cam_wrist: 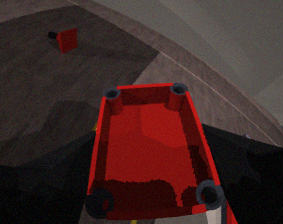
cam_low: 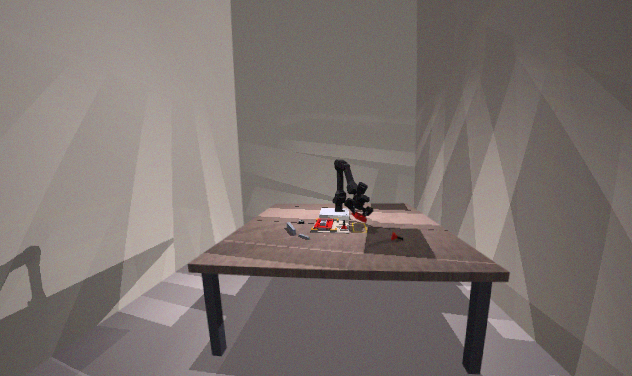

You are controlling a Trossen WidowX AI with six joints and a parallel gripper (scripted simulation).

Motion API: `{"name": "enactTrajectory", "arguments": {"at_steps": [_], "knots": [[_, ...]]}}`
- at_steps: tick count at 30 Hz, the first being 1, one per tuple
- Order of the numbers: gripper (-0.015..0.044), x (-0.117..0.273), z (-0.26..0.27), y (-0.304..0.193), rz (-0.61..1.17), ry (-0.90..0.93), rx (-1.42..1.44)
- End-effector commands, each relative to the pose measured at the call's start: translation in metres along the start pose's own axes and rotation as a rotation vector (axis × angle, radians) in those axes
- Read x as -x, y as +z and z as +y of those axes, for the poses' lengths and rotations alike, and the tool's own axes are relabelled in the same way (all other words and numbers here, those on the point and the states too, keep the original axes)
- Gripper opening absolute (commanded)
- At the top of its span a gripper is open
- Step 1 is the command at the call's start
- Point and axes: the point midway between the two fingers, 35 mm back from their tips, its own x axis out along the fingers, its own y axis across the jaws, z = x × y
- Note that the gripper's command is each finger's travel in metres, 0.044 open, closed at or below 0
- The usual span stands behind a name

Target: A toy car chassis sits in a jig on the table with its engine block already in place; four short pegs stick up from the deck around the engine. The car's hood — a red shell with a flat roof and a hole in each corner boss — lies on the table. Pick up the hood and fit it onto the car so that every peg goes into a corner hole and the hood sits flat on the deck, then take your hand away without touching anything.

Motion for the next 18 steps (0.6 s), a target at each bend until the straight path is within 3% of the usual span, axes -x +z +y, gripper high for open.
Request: {"name": "enactTrajectory", "arguments": {"at_steps": [1, 18], "knots": [[0.0000, 0.0000, 0.0000, 0.0007, -0.004, 0.001, 0.086], [0.0000, 0.0000, 0.0000, 0.0005, -0.004, 0.000, 0.517]]}}
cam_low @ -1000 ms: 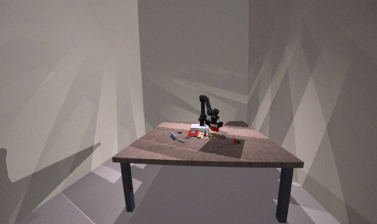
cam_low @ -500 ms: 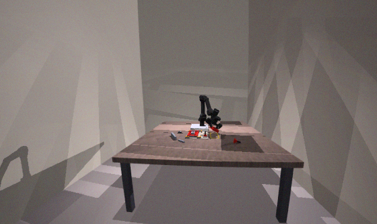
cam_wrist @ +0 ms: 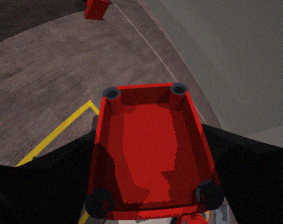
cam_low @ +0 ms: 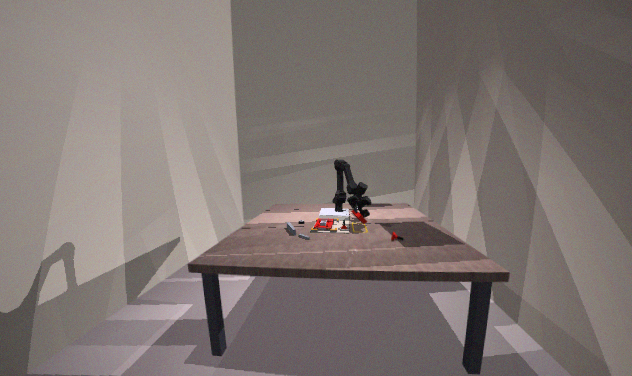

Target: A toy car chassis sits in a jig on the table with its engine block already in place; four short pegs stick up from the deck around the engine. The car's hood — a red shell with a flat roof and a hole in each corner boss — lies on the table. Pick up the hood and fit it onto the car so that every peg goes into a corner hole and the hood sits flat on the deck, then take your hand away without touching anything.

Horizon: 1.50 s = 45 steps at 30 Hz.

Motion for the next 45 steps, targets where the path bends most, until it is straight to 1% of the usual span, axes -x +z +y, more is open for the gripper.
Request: {"name": "enactTrajectory", "arguments": {"at_steps": [1, 20, 25, 45], "knots": [[0.0000, 0.0000, -0.0003, 0.0006, -0.004, -0.001, 0.086], [0.0000, 0.0000, -0.0003, 0.0006, -0.004, -0.002, 0.569], [0.0000, -0.0001, 0.0000, 0.0004, -0.004, -0.002, 0.642], [0.0000, -0.0029, 0.0094, -0.0055, -0.003, -0.003, 1.238]]}}
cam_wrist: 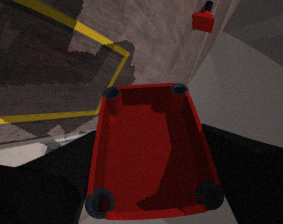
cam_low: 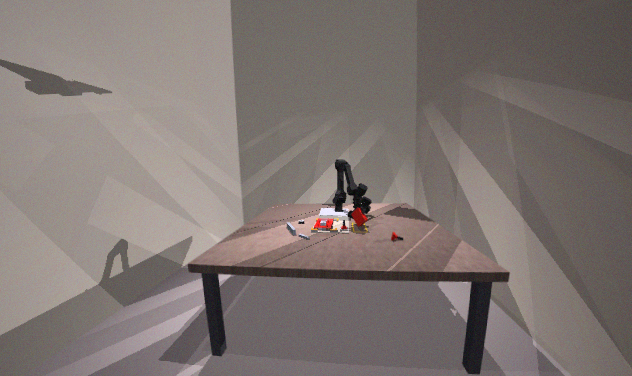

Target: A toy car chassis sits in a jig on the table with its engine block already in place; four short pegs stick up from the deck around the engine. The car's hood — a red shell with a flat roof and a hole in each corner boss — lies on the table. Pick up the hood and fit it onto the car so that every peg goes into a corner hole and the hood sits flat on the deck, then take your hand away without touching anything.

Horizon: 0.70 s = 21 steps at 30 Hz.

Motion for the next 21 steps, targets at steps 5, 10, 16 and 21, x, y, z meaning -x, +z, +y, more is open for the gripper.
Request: {"name": "enactTrajectory", "arguments": {"at_steps": [5, 10, 16, 21], "knots": [[0.0000, -0.002, 0.007, 0.004, 0.004, 0.000, 0.223], [0.0000, -0.004, 0.013, 0.008, 0.004, 0.000, 0.372], [0.0000, -0.006, 0.022, 0.014, 0.003, 0.001, 0.552], [0.0000, -0.007, 0.028, 0.019, 0.003, 0.001, 0.668]]}}
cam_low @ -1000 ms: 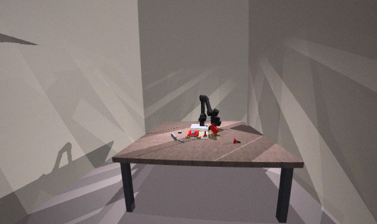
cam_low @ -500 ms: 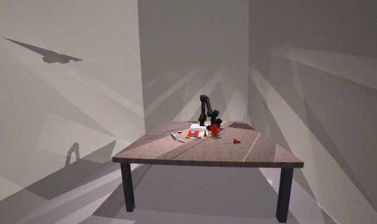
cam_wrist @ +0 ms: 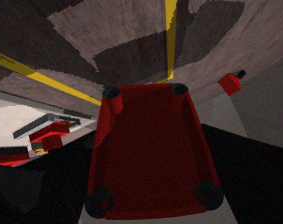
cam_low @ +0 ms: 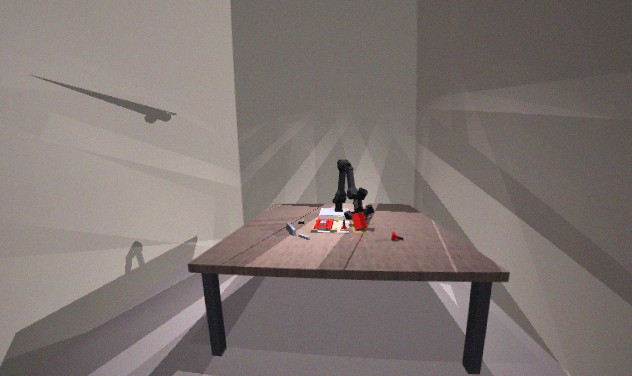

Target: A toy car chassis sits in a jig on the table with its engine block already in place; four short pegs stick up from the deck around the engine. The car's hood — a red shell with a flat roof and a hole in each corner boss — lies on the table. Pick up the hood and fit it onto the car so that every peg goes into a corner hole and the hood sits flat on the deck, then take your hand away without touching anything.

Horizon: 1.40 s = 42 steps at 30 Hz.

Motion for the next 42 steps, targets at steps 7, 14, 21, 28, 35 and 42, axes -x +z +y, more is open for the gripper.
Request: {"name": "enactTrajectory", "arguments": {"at_steps": [7, 14, 21, 28, 35, 42], "knots": [[0.0053, 0.000, 0.000, 0.000, 0.002, 0.000, 0.011], [0.0236, 0.000, 0.000, 0.000, 0.002, 0.000, 0.011], [0.0420, 0.000, 0.000, 0.000, 0.002, 0.000, 0.011], [0.0440, 0.012, -0.006, -0.004, -0.003, 0.002, 0.051], [0.0440, 0.053, -0.018, -0.015, -0.011, 0.005, 0.173], [0.0440, 0.098, -0.018, -0.027, -0.011, 0.005, 0.302]]}}
